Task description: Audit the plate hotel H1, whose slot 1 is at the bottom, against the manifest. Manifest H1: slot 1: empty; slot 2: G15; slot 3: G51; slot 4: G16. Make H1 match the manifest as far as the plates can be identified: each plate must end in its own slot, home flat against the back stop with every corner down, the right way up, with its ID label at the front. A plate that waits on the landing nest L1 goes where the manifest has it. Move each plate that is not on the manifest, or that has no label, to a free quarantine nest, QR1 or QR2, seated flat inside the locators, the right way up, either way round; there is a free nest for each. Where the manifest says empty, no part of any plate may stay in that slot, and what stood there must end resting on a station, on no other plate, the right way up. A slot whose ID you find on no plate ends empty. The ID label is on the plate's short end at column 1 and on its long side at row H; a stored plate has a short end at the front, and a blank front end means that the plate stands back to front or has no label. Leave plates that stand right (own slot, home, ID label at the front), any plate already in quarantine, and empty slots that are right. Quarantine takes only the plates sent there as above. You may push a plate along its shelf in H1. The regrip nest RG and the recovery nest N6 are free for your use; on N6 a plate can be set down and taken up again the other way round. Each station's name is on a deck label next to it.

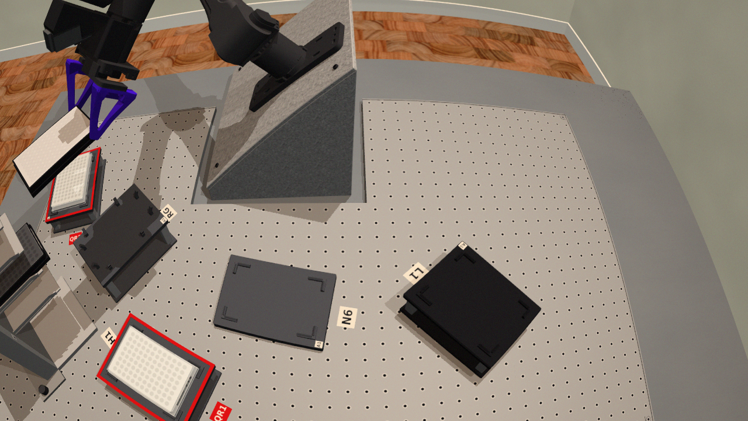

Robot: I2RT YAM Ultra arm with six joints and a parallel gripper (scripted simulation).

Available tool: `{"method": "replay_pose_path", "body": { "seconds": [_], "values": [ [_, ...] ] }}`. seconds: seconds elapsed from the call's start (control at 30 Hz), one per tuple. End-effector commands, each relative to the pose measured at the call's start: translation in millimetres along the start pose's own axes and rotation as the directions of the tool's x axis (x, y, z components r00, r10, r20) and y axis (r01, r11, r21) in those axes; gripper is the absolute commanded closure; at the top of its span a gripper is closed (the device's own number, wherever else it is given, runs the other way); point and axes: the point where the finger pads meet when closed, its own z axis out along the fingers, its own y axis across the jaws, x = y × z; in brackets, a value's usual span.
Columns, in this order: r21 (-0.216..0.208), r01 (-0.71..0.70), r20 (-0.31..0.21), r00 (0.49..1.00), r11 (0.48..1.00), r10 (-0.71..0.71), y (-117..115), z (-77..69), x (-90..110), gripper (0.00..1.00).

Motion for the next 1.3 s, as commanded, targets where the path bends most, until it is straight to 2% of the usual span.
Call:
{"method": "replay_pose_path", "body": {
  "seconds": [0.0, 0.5, 1.27],
  "values": [
    [0.003, -0.008, 0.000, 1.000, 1.000, 0.008, -1.6, -2.7, -2.3, 0.14],
    [0.003, -0.008, -0.001, 1.000, 1.000, 0.008, -1.5, -11.6, -10.7, 0.14],
    [0.003, -0.008, -0.001, 1.000, 1.000, 0.008, -1.4, -11.6, -10.6, 0.14]
  ]
}}
